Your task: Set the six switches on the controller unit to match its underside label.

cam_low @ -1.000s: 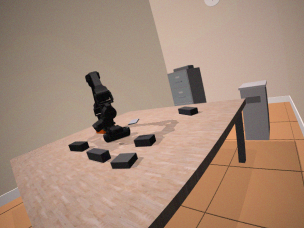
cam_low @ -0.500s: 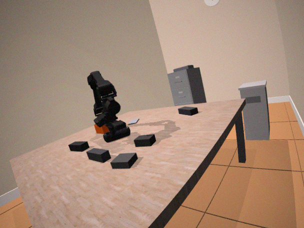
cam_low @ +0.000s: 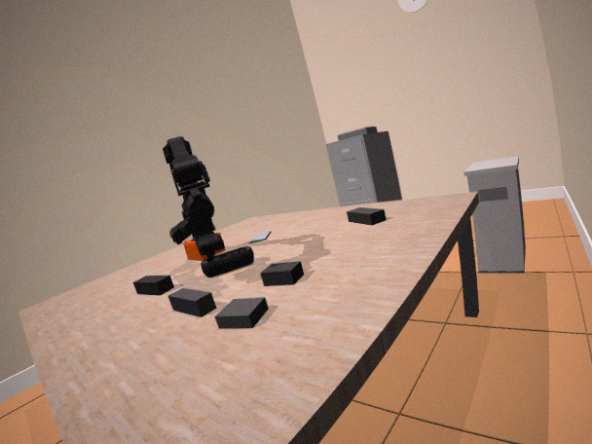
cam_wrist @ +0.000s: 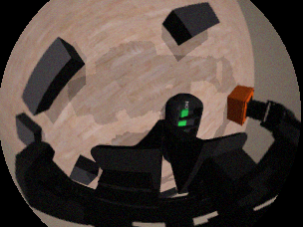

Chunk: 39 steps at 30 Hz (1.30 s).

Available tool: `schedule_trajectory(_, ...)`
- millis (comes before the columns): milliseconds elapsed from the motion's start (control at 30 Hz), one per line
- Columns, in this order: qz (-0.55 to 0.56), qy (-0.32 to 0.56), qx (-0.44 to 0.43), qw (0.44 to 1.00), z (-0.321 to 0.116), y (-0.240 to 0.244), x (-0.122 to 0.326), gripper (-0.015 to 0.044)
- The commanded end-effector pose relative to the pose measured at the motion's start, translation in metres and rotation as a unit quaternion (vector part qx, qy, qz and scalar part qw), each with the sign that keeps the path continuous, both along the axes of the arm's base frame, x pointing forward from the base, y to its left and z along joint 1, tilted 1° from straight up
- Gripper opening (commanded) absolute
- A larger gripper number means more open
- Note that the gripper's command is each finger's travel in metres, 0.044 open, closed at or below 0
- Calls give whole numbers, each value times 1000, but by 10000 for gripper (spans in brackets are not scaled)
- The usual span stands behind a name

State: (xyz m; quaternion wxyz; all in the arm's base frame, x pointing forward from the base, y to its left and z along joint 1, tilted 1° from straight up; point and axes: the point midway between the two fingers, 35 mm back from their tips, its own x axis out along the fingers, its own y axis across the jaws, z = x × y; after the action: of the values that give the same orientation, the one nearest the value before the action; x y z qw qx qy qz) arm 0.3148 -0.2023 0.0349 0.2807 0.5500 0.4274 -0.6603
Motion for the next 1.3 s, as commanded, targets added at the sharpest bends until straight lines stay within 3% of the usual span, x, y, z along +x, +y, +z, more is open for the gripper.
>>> schedule_trajectory(0, -37, -5, 2, 999, 0, 2, -8, 0)
schedule_trajectory(1267, -37, -5, 1, 999, -52, -1, -7, 0)
